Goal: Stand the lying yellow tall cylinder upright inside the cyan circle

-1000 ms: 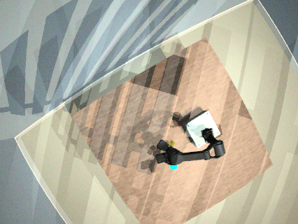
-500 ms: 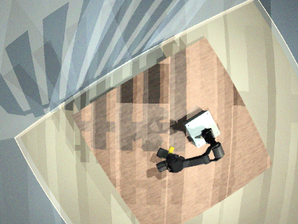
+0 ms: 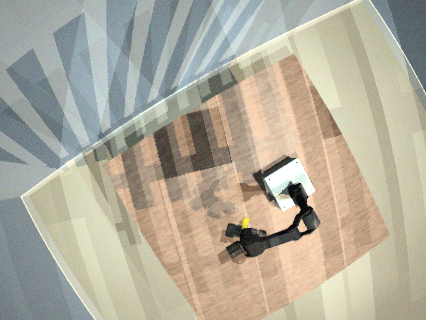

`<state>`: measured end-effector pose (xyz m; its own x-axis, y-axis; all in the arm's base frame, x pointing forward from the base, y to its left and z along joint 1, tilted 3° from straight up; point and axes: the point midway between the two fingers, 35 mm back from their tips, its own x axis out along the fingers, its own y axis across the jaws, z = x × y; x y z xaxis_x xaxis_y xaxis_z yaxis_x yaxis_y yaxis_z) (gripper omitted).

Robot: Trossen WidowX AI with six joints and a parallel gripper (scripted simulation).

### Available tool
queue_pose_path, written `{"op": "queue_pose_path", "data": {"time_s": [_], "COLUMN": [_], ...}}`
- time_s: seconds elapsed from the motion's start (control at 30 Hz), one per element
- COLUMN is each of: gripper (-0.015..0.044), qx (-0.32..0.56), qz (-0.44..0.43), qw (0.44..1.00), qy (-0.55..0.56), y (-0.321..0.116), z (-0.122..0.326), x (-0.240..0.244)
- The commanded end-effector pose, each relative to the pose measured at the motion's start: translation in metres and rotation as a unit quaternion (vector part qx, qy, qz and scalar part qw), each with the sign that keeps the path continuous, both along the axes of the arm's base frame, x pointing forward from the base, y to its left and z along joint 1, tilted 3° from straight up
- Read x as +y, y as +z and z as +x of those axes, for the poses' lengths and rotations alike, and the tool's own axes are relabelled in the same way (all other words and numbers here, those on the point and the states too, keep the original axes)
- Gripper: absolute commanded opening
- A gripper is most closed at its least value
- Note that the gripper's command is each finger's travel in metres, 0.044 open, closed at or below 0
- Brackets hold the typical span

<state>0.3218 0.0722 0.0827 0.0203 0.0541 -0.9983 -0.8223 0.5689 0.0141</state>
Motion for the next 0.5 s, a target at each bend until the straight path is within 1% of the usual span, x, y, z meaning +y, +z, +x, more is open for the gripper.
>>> {"op": "queue_pose_path", "data": {"time_s": [0.0,0.47], "gripper": [0.0105,0.0105], "qx": [-0.002,-0.007], "qz": [0.002,0.003], "qw": [1.000,0.994], "qy": [0.026,0.107], "y": [0.003,0.007], "z": [0.001,-0.001], "x": [0.013,0.058]}}
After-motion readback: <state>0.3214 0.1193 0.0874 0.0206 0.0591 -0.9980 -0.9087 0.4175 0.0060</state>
